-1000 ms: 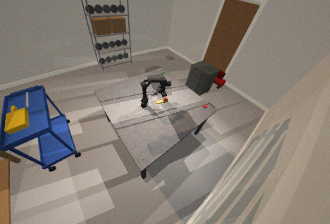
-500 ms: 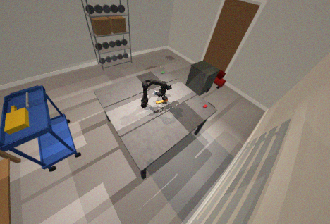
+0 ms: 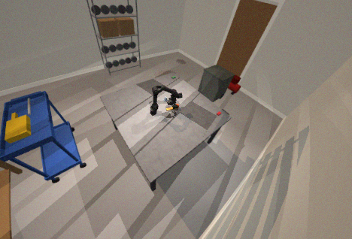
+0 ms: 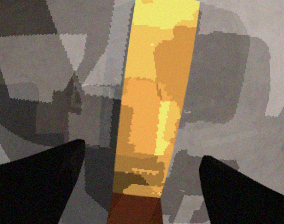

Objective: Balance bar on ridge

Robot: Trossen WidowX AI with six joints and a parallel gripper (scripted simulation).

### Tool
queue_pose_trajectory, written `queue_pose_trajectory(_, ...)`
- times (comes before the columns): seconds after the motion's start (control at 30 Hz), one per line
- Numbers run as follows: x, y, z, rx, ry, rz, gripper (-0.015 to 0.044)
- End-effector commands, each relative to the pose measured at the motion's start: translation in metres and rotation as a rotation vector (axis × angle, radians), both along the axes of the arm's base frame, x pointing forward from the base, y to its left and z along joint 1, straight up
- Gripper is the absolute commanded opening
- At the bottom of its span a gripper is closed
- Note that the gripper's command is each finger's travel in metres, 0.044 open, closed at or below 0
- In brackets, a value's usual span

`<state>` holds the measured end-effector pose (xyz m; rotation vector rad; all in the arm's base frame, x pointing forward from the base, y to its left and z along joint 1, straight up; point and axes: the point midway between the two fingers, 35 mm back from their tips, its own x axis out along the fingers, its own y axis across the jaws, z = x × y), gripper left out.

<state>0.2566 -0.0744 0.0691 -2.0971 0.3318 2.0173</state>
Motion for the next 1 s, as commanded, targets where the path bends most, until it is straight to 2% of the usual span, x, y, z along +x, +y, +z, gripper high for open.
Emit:
queue_pose_trajectory(0.0, -0.003, 0.001, -0.008, 0.007, 0.010, 0.005, 0.0315)
queue_pose_trajectory(0.3, -0.003, 0.001, -0.022, 0.007, 0.010, 0.005, 0.0315)
queue_pose_trajectory(0.77, -0.003, 0.001, -0.022, 0.007, 0.010, 0.005, 0.0315)
queue_pose_trajectory(0.97, -0.002, 0.001, -0.021, 0.003, 0.008, 0.000, 0.0158)
